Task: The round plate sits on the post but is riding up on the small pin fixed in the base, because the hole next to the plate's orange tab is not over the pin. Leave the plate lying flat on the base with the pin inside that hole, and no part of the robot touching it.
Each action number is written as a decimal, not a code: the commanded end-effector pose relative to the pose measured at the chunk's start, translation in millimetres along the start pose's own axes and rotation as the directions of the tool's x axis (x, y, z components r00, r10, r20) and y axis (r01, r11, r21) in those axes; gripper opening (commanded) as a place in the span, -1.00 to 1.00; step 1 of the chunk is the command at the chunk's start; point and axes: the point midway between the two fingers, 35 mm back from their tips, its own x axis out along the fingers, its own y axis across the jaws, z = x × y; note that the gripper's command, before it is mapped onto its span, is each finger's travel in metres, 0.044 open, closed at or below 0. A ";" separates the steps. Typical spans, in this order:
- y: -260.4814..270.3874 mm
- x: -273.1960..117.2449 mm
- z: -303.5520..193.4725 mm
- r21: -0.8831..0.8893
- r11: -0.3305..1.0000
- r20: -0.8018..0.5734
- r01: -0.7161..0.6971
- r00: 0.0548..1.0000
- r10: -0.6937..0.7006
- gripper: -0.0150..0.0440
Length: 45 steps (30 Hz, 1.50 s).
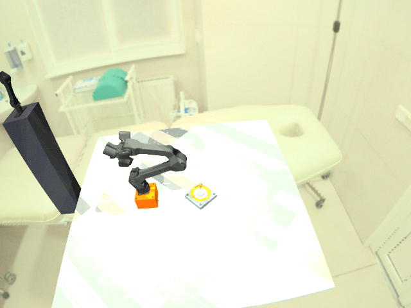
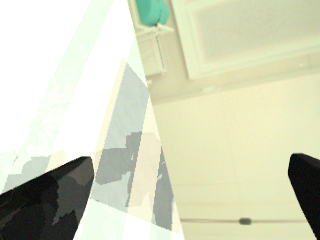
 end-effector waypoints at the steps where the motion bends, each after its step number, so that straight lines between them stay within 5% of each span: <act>1: -0.2 0.2 -0.5 0.002 1.000 -0.007 -0.001 1.000 0.001 0.78; 15: -16.3 21.2 -38.5 0.226 0.974 -0.465 0.004 0.879 0.104 -0.47; 31: -31.2 45.7 -109.8 0.526 0.822 -0.762 0.218 0.550 0.342 -0.49; 45: -30.1 43.8 -202.8 0.635 0.536 -0.751 0.556 0.282 0.597 -0.49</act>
